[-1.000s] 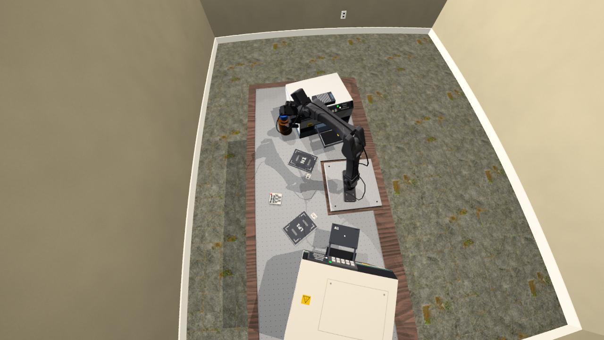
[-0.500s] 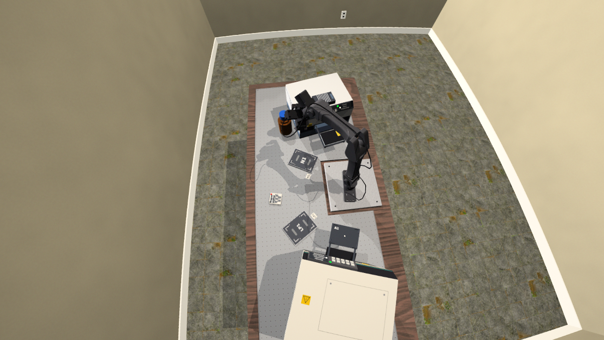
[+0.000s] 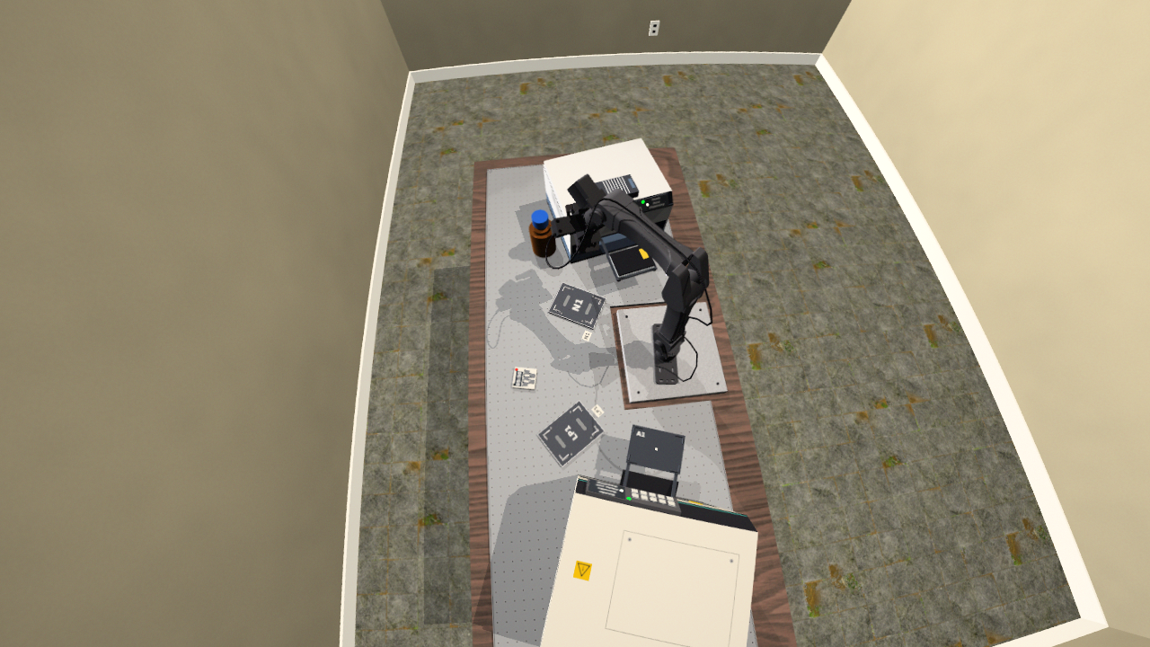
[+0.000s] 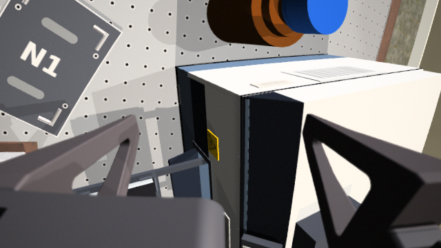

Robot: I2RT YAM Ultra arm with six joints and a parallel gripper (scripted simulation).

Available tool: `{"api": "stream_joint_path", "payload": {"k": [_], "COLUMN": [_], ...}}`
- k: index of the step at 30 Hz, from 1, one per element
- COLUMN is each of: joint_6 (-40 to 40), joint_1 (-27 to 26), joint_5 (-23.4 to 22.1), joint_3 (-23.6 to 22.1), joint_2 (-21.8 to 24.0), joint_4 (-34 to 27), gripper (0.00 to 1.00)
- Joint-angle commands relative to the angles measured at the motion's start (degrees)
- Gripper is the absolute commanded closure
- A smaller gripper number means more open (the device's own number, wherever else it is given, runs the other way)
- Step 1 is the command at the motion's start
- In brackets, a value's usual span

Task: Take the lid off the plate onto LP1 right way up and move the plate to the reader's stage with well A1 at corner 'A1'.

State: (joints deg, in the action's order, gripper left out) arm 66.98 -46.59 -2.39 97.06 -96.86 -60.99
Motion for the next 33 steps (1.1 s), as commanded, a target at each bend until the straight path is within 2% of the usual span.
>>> {"api": "stream_joint_path", "payload": {"k": [1, 2, 3, 4, 7, 9, 10, 11, 13, 14, 17, 20, 21, 22, 24, 25, 27, 28, 29, 32, 33], "joint_6": [2.0, 2.6, 3.2, 3.8, 4.3, 5.0, 5.7, 6.3, 7.4, 7.8, 8.7, 10.7, 11.2, 11.5, 11.5, 11.5, 11.8, 12.3, 12.8, 14.7, 14.7], "joint_1": [-1.2, -1.4, -1.7, -1.9, -2.2, -3.0, -3.3, -3.6, -4.1, -4.5, -5.5, -6.3, -6.7, -7.0, -7.0, -7.6, -8.6, -9.2, -9.8, -11.7, -12.3], "joint_5": [1.3, 1.7, 1.9, 2.2, 2.3, 1.5, 2.4, 2.6, 3.0, 2.9, 1.8, 3.4, 3.4, 3.4, 3.4, 3.3, 3.6, 3.1, 2.7, 2.2, 2.3], "joint_3": [-1.7, 1.1, 2.0, 2.8, 2.6, -1.4, 0.0, 2.3, 2.8, -0.2, -2.7, 1.7, 1.4, -1.6, -1.6, 1.5, 2.4, 1.9, -0.9, -2.9, 0.3], "joint_2": [2.4, 2.0, -0.5, -1.0, -1.0, 1.7, 1.2, -1.2, -1.8, 0.5, 1.9, -1.6, -1.5, 0.8, 0.8, -1.8, -2.7, -1.9, -0.1, 1.1, 0.2], "joint_4": [-2.9, -4.2, -5.8, -7.3, -7.9, -7.4, -8.9, -10.3, -12.2, -12.2, -11.2, -15.5, -15.9, -15.9, -15.9, -17.2, -19.1, -18.9, -18.9, -18.1, -19.4], "gripper": [0.0, 0.0, 0.0, 0.0, 0.0, 0.0, 0.0, 0.0, 0.0, 0.0, 0.0, 0.0, 0.0, 0.0, 0.0, 0.0, 0.0, 0.0, 0.0, 0.0, 0.0]}}
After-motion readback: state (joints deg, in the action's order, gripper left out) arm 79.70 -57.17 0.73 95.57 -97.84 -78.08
